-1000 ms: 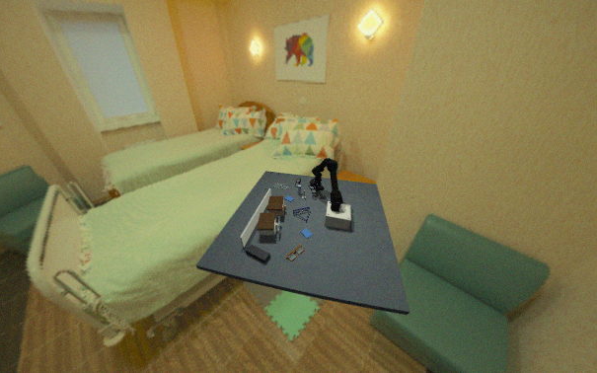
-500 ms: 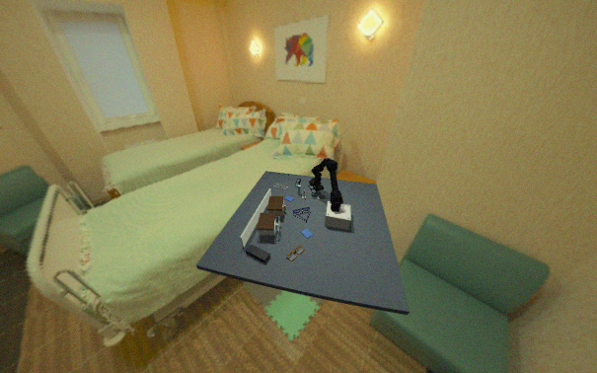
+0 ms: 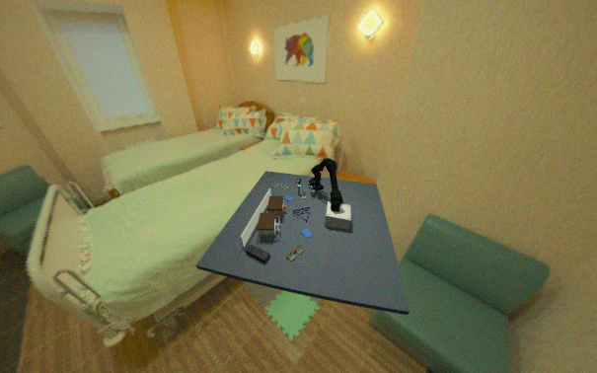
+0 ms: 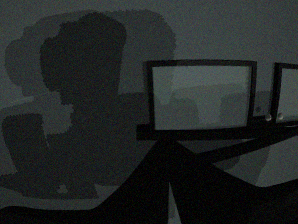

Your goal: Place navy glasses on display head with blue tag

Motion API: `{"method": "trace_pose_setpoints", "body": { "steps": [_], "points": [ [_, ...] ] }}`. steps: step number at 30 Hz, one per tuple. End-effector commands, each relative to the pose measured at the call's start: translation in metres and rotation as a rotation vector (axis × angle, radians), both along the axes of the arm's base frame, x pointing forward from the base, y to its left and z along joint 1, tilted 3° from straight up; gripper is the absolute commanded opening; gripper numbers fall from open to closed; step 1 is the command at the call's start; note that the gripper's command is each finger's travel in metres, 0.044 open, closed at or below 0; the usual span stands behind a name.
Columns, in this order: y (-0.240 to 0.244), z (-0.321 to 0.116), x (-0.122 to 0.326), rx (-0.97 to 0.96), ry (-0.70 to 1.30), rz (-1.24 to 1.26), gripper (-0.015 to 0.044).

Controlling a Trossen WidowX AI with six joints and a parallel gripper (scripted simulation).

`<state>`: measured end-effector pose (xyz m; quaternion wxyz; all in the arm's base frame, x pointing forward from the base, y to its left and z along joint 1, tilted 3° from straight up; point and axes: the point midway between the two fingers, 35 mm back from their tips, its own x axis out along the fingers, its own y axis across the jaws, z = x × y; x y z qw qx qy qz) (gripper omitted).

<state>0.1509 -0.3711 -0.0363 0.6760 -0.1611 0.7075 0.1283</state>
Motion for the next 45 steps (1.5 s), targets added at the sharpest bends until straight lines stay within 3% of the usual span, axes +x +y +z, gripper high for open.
{"method": "trace_pose_setpoints", "body": {
  "steps": [1, 18, 26, 32, 40, 45],
  "points": [
    [-0.002, 0.0, 0.0, -0.002, 0.004, 0.001, 0.0],
    [-0.008, 0.002, 0.003, -0.002, 0.003, 0.001, 0.0],
    [0.033, 0.053, -0.012, 0.0, 0.004, 0.001, 0.0],
    [0.039, 0.058, -0.014, 0.001, 0.004, 0.001, 0.0],
    [0.032, 0.06, -0.011, -0.016, -0.007, 0.005, 0.02],
    [0.032, 0.06, -0.011, -0.016, -0.007, 0.005, 0.02]
  ]
}}
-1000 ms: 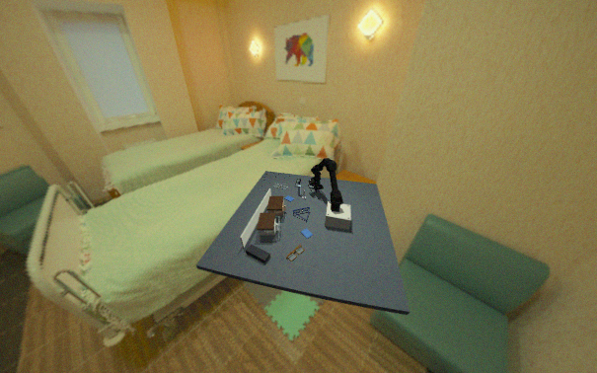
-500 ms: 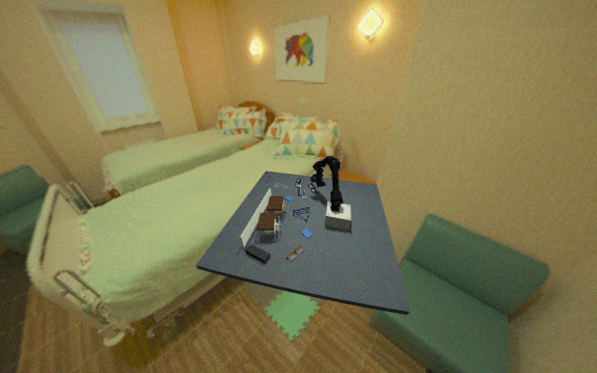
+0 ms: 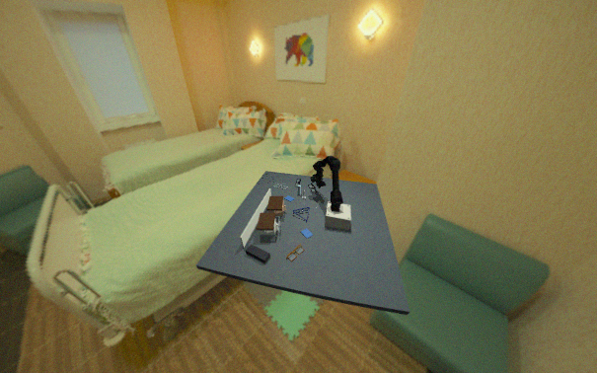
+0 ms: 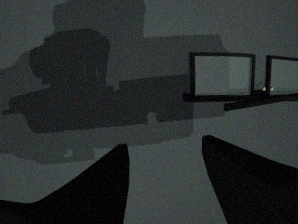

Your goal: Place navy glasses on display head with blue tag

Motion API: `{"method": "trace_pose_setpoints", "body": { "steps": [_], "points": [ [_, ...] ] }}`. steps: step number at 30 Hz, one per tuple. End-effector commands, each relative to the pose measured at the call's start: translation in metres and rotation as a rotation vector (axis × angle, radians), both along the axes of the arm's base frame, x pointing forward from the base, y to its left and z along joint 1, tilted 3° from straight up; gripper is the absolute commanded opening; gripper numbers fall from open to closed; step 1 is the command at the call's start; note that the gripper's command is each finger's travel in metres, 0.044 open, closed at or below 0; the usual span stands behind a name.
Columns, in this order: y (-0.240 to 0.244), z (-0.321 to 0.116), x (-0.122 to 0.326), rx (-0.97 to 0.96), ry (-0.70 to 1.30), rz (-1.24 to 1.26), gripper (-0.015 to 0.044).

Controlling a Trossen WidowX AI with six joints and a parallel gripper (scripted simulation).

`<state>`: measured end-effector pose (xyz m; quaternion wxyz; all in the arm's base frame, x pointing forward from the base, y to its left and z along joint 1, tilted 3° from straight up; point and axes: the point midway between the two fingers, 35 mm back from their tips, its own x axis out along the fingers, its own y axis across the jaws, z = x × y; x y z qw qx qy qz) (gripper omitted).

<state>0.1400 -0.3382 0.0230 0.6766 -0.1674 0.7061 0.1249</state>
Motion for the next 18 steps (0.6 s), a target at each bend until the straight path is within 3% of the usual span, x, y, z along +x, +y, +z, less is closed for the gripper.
{"method": "trace_pose_setpoints", "body": {
  "steps": [1, 7, 14, 18],
  "points": [
    [-0.001, 0.0, 0.0, -0.003, -0.001, 0.0, 0.02],
    [-0.001, 0.0, 0.0, -0.003, -0.001, 0.0, 0.02],
    [-0.009, 0.016, 0.058, -0.008, -0.032, -0.41, 0.0016],
    [-0.007, 0.027, 0.1, -0.012, -0.053, -0.71, 0.0]
  ]
}}
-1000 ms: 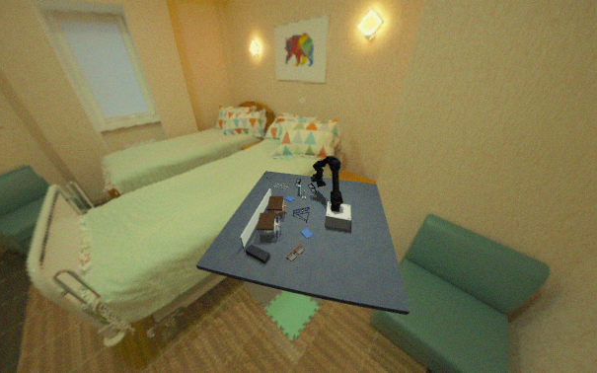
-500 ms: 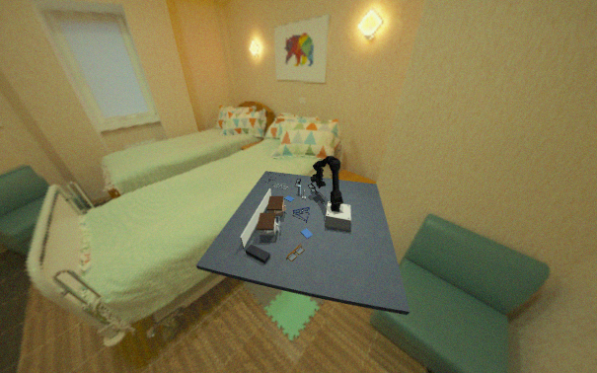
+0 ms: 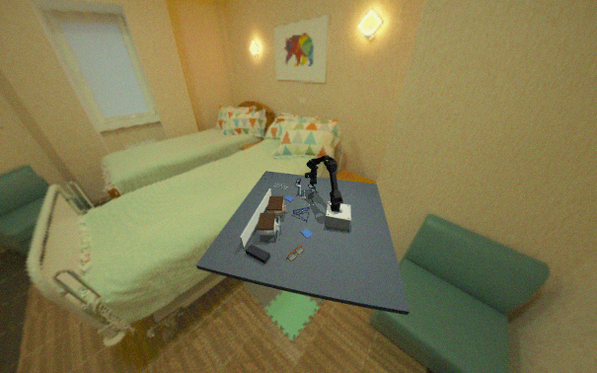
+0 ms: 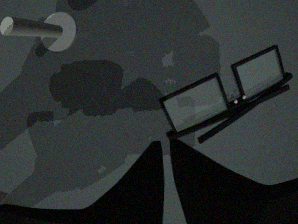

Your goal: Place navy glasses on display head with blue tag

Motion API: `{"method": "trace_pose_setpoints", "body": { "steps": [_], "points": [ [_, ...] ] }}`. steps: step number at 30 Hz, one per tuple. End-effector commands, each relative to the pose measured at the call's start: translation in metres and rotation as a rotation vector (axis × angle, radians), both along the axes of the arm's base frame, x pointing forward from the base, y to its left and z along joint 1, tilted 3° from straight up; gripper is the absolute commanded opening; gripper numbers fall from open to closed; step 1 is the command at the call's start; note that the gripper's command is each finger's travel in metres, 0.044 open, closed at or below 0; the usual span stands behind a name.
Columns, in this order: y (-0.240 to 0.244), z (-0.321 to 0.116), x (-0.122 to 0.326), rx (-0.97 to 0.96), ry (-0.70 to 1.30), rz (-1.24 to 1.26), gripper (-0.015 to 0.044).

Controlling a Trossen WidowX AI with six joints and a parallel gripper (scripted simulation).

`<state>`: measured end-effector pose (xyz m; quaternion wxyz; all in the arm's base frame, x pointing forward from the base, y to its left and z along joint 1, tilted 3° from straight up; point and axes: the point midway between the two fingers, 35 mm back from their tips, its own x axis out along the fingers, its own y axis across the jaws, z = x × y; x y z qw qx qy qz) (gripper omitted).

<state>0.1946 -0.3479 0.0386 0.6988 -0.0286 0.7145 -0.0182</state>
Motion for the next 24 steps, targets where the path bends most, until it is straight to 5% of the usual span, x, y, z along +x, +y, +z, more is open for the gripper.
{"method": "trace_pose_setpoints", "body": {
  "steps": [1, 16, 24],
  "points": [
    [0.005, 0.014, 0.056, -0.002, -0.025, -0.385, 0.0],
    [0.046, 0.037, 0.158, -0.011, -0.068, -1.147, 0.0],
    [0.048, 0.037, 0.16, -0.012, -0.069, -1.17, 0.0]
  ]
}}
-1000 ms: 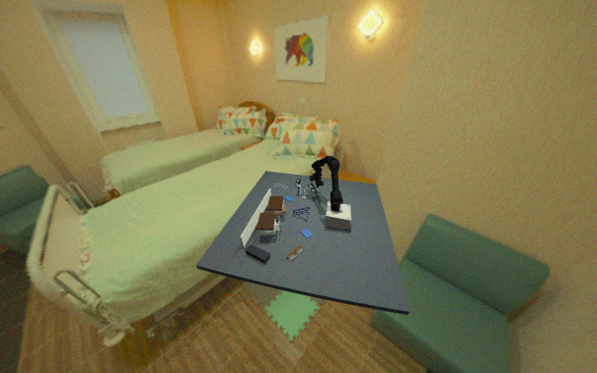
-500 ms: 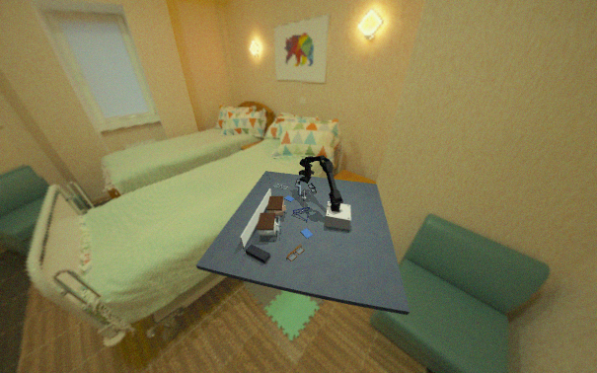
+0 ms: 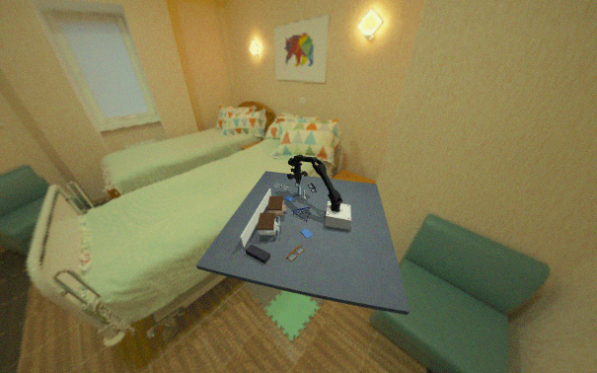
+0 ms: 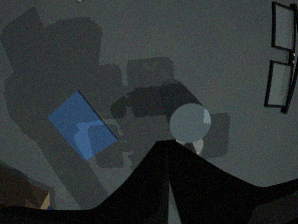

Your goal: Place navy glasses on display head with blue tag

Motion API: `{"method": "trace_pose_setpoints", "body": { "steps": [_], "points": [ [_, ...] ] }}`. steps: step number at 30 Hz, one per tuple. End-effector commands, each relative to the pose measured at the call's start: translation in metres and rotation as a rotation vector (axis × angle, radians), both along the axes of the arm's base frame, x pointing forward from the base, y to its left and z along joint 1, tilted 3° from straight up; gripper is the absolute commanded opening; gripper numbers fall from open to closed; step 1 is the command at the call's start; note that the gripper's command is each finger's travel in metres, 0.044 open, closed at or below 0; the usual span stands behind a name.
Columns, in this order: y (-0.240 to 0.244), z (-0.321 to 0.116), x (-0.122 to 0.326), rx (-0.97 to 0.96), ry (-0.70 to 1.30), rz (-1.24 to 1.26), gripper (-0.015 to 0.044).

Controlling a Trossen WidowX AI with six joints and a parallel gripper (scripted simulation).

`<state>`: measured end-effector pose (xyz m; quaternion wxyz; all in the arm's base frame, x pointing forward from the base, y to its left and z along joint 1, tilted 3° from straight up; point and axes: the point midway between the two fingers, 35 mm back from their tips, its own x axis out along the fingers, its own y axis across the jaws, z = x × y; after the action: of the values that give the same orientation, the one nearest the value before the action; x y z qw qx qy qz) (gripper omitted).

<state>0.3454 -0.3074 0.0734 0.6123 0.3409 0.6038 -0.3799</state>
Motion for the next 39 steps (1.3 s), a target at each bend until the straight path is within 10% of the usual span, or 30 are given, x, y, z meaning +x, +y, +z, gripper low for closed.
{"method": "trace_pose_setpoints", "body": {
  "steps": [1, 39],
  "points": [
    [0.007, 0.002, 0.01, 0.001, -0.001, -0.088, 0.0],
    [0.004, -0.047, 0.009, 0.001, 0.0, -0.088, 0.0]
  ]
}}
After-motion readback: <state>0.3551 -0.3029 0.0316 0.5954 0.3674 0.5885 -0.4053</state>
